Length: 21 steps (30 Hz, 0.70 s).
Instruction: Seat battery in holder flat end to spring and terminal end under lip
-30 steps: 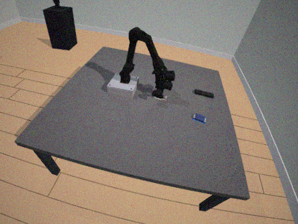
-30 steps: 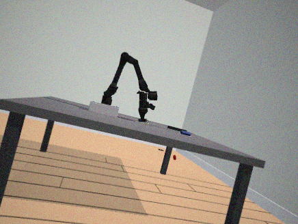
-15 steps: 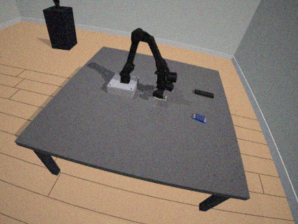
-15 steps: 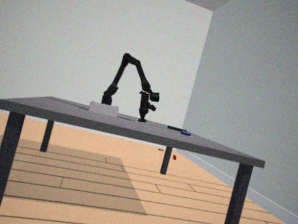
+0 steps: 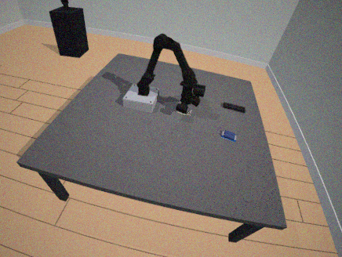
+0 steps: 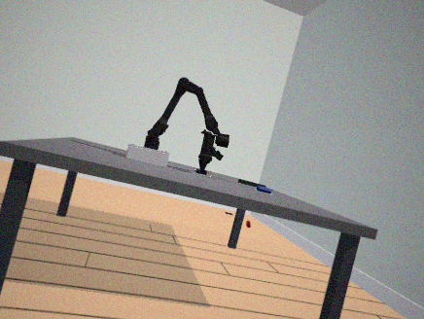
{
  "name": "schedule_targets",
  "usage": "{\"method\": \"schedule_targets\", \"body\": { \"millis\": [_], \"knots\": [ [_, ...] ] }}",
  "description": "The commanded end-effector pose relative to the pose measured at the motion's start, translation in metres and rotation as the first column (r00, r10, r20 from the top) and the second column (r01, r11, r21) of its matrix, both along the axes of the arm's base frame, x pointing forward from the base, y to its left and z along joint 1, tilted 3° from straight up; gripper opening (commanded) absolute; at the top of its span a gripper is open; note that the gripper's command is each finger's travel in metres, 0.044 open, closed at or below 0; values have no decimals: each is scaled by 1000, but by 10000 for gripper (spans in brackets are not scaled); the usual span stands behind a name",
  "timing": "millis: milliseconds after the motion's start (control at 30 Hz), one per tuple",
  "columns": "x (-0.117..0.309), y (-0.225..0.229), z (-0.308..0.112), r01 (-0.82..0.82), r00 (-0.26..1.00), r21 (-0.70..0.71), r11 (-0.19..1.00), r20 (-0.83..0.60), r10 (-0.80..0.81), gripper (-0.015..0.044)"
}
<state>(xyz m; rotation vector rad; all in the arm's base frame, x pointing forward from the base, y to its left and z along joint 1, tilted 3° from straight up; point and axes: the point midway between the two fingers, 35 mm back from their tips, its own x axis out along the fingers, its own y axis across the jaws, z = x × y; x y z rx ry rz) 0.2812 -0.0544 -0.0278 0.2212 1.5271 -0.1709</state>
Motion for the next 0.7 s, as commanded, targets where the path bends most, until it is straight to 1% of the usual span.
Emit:
{"method": "schedule_targets", "body": {
  "millis": [0, 133, 667],
  "knots": [
    [-4, 1, -1, -5, 999, 12, 1000, -38, 6, 80],
    [-3, 1, -1, -5, 998, 15, 1000, -57, 6, 80],
    [8, -1, -1, -5, 998, 13, 1000, -57, 6, 80]
  ]
}}
